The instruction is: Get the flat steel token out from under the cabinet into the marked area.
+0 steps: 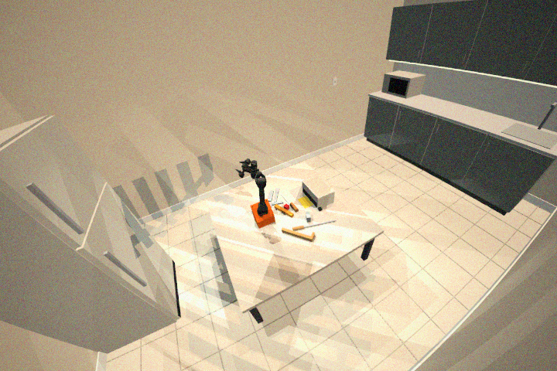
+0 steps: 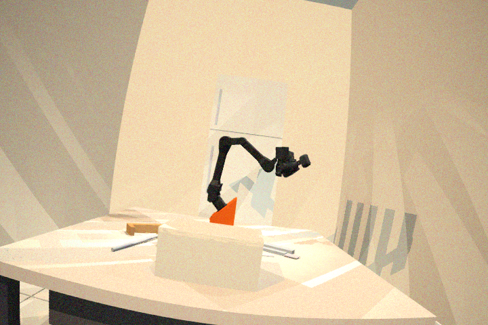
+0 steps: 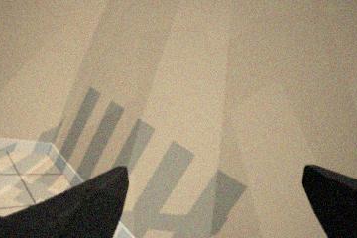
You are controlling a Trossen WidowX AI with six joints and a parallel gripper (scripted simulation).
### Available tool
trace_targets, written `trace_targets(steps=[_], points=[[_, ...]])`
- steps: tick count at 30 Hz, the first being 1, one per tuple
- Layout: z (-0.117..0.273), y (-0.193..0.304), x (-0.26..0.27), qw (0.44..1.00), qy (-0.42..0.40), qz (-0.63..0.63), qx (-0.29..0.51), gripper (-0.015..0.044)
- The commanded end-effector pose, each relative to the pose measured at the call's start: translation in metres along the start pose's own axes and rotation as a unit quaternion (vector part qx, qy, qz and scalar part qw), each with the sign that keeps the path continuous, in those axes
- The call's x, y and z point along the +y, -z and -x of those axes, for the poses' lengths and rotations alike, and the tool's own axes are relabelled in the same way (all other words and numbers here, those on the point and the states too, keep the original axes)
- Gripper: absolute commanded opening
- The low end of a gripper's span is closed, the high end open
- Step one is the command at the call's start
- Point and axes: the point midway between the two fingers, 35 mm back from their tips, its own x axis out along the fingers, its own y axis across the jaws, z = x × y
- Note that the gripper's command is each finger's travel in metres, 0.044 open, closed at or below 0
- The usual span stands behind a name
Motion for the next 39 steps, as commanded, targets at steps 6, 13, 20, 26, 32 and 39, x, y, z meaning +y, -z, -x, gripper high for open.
trace_targets(steps=[6,13,20,26,32,39], points=[[0.000,0.000,0.000,1.000,0.000,0.000,0.000,0.0243],[0.000,0.000,0.000,1.000,0.000,0.000,0.000,0.0120],[0.002,0.013,0.006,1.000,0.000,0.000,0.000,0.0000],[0.002,0.013,0.006,1.000,0.001,-0.003,0.002,0.0000],[0.002,0.012,0.006,1.000,0.001,-0.003,0.001,0.0000],[0.004,0.014,0.003,1.000,0.007,-0.013,0.006,0.0079]])
